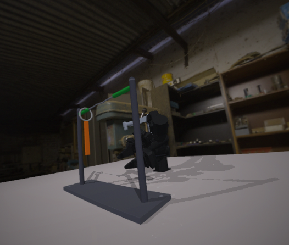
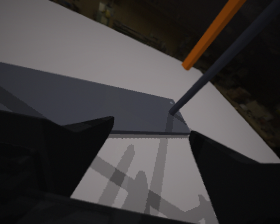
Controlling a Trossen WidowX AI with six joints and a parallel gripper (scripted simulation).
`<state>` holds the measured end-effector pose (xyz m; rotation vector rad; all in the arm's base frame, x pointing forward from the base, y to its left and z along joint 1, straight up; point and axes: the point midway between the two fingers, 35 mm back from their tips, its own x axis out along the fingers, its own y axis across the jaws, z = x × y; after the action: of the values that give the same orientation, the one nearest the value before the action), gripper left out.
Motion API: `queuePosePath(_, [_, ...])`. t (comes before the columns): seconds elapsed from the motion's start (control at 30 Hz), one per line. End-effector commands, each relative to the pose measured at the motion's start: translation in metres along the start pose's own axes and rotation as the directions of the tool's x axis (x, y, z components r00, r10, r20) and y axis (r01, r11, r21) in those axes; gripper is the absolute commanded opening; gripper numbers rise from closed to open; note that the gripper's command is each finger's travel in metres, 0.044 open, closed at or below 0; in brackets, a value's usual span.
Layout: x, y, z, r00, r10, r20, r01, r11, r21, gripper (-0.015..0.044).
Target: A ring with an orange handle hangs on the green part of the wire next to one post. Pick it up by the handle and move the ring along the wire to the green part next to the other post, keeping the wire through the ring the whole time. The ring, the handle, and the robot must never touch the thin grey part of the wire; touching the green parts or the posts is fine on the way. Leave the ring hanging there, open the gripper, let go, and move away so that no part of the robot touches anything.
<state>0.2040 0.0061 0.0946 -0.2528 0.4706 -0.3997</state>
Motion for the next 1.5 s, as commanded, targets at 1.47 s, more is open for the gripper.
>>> queuePosePath(1.47, [0.05,-0.048,-0.015,0.912,0.406,0.063,-0.406,0.868,0.286,0.016])
